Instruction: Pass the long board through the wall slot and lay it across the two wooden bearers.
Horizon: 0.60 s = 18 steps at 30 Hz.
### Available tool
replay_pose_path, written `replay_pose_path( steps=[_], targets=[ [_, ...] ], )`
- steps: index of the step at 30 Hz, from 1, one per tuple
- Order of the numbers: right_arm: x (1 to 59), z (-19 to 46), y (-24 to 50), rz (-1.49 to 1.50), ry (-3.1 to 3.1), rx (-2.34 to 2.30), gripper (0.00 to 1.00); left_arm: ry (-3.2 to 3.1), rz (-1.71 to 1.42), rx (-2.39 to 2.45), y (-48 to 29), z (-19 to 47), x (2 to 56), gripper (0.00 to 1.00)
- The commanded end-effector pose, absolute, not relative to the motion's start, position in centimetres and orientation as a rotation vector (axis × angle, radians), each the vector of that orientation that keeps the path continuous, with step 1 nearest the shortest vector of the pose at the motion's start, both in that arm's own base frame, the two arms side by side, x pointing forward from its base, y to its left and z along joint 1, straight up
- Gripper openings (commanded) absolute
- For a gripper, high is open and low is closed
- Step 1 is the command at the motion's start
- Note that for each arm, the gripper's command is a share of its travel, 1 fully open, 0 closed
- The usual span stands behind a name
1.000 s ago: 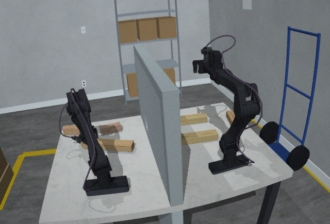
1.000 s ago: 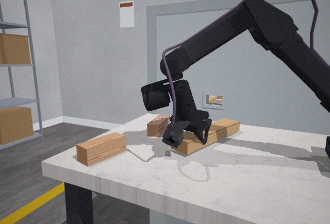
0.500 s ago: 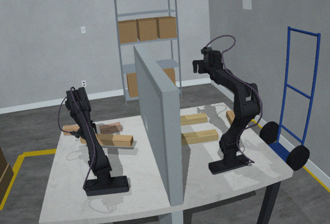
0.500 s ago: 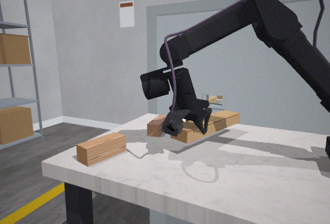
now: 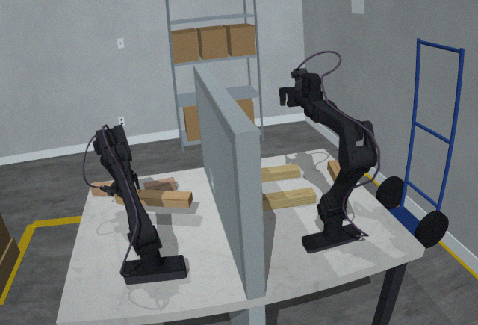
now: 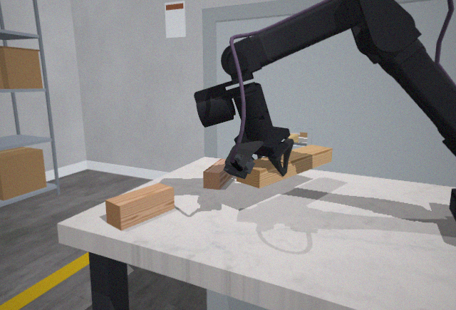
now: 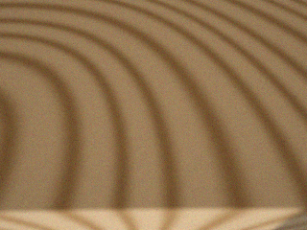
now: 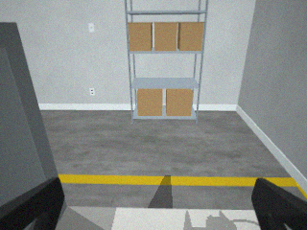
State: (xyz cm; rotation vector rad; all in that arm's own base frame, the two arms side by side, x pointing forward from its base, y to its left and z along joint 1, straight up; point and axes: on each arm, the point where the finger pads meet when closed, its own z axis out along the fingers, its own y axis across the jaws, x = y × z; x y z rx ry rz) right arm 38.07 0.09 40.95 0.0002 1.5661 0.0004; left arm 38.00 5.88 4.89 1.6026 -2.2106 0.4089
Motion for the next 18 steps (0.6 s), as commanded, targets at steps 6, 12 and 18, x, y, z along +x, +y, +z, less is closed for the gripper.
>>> replay_pose_path(
  steps=[6,12,18],
  targets=[
    [37.1,43.7,-0.5,-0.027,1.502,0.009,1.00,-2.049,0.574,1.856,2.1,8.6,40.5,0.00],
    [37.1,43.7,-0.5,-0.027,1.502,0.009,1.00,-1.985,0.605,1.926,0.7,8.9,40.7,0.00],
    [37.1,43.7,-0.5,-0.027,1.502,0.009,1.00,-1.887,0.644,2.017,-0.3,9.2,41.3,0.00]
  ],
)
